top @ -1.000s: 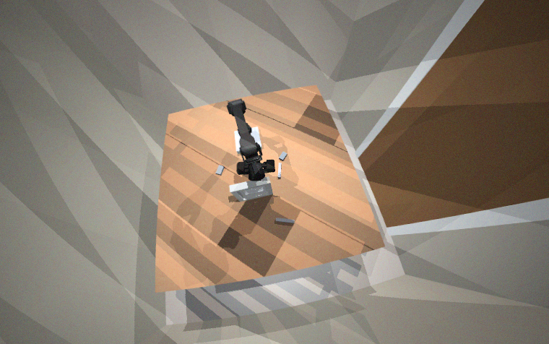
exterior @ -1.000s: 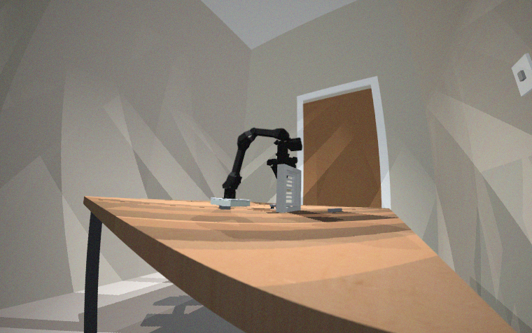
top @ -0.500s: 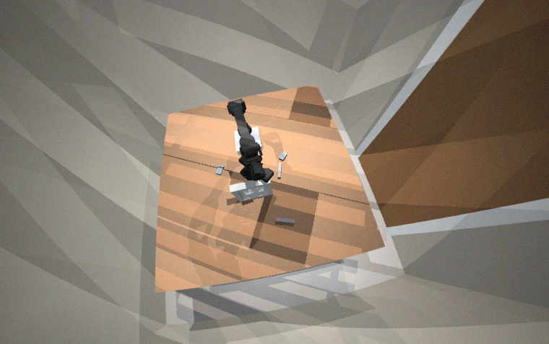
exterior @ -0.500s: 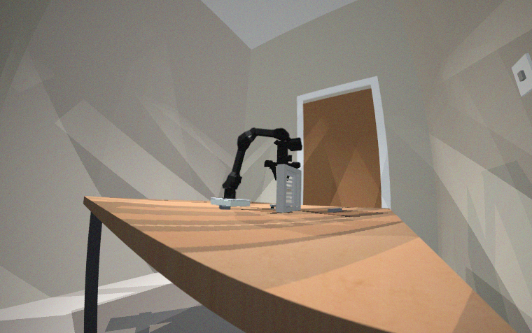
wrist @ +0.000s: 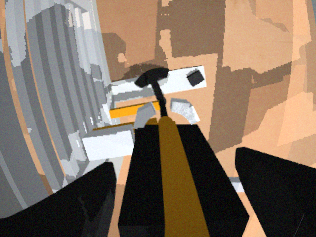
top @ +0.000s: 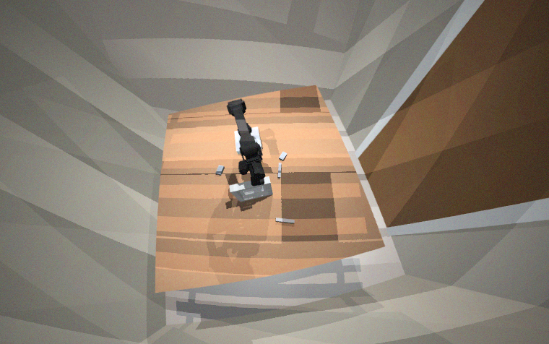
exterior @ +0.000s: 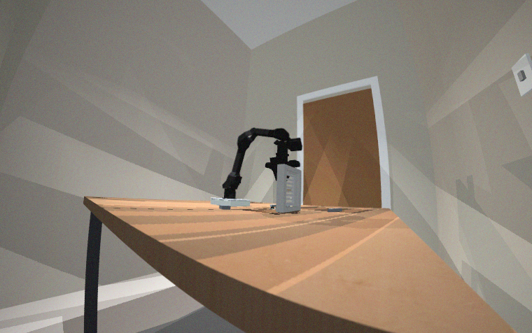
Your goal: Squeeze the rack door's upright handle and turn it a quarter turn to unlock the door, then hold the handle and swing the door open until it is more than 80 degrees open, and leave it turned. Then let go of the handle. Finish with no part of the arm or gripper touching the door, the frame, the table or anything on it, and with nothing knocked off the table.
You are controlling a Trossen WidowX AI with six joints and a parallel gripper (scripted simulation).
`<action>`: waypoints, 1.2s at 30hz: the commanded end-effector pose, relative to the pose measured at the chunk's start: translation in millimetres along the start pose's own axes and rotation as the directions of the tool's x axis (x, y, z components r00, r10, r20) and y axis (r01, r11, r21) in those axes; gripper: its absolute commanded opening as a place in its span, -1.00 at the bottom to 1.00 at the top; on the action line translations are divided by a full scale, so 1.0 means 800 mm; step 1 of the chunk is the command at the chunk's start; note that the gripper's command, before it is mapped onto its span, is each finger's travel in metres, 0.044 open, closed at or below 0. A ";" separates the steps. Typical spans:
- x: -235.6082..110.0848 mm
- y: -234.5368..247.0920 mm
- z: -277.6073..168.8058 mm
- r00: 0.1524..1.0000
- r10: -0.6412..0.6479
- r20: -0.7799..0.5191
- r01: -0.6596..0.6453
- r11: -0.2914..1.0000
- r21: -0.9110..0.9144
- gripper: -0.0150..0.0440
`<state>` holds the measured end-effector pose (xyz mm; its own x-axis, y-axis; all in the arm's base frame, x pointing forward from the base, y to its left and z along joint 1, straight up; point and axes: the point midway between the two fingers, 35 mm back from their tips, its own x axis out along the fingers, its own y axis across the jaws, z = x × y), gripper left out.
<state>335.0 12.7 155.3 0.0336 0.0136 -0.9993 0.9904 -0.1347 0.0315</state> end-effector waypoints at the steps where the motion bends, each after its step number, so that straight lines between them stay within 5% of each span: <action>1: 0.000 0.002 0.001 1.000 0.005 0.004 -0.005 0.994 0.105 0.48; 36: 0.000 0.002 0.001 1.000 0.005 0.004 -0.005 0.994 0.105 -0.20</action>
<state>336.3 12.3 155.3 0.0393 0.0125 -0.9991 0.9707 -0.2375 0.0352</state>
